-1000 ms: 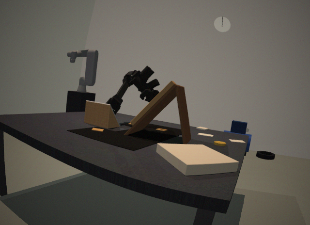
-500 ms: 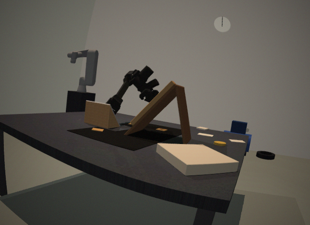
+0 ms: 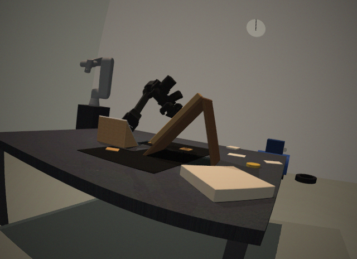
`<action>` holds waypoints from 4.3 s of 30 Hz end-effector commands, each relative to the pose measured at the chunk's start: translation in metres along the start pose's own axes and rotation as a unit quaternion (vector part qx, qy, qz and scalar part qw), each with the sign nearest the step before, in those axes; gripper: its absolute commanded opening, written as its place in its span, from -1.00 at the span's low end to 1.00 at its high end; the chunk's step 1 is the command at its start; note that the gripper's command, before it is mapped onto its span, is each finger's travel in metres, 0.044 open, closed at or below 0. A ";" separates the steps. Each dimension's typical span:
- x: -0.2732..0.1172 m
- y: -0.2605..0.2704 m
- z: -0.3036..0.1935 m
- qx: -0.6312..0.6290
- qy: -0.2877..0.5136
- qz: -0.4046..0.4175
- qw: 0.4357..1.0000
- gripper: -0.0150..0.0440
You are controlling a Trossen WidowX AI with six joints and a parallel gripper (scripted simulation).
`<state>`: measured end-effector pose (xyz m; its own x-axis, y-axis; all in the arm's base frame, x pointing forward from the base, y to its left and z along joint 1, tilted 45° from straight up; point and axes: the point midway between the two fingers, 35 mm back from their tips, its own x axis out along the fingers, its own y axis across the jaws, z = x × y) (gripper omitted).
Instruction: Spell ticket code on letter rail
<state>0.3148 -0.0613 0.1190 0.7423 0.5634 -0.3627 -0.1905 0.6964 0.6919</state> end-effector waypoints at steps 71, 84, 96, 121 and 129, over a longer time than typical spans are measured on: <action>-0.026 -0.020 -0.004 -0.005 -0.001 0.001 1.000 0.51; -0.033 -0.021 -0.007 -0.005 -0.001 0.001 1.000 0.51; -0.038 -0.020 -0.007 -0.005 0.000 0.001 1.000 0.51; -0.044 -0.019 -0.003 -0.005 0.000 0.001 1.000 0.51; -0.044 -0.020 -0.004 0.000 0.001 -0.001 1.000 0.33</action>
<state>0.2834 -0.0979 0.1185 0.7409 0.5632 -0.3658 -0.1896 0.6979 0.6906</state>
